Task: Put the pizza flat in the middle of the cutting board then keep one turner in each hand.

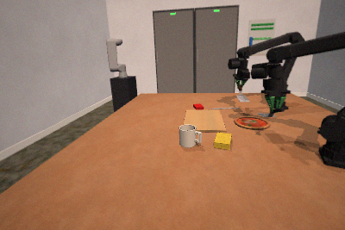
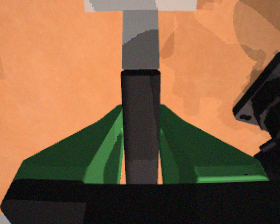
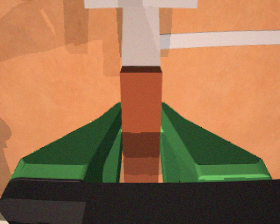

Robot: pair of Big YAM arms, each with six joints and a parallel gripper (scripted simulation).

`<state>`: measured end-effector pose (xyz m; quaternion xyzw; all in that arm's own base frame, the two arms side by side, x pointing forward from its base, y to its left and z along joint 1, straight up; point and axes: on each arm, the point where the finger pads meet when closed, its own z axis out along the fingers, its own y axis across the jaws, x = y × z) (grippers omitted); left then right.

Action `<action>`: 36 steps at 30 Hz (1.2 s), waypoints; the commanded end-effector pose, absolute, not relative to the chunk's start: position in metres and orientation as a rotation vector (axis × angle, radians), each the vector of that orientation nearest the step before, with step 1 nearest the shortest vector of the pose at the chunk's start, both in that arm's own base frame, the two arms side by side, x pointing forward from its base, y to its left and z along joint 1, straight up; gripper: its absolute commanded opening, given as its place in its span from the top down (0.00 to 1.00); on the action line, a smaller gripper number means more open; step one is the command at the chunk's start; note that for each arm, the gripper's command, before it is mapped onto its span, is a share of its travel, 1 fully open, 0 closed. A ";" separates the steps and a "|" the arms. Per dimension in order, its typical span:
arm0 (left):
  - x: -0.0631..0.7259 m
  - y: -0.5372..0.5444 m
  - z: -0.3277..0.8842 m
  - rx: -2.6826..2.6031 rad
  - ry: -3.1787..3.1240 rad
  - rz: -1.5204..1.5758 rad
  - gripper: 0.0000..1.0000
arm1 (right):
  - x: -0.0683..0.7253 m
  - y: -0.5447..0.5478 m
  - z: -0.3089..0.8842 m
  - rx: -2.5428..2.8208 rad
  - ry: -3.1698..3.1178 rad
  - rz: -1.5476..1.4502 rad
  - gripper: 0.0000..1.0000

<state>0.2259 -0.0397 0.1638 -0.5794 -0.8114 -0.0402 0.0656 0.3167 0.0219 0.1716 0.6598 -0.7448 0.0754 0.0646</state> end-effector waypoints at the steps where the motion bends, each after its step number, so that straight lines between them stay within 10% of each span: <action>1: 0.233 -0.050 0.197 -1.630 -2.594 -0.182 0.94 | 0.350 0.032 0.201 2.165 -2.115 0.297 0.94; 36: 0.204 -0.058 0.189 -1.411 -2.610 -0.183 0.94 | 0.365 0.030 0.201 2.174 -2.076 0.349 0.94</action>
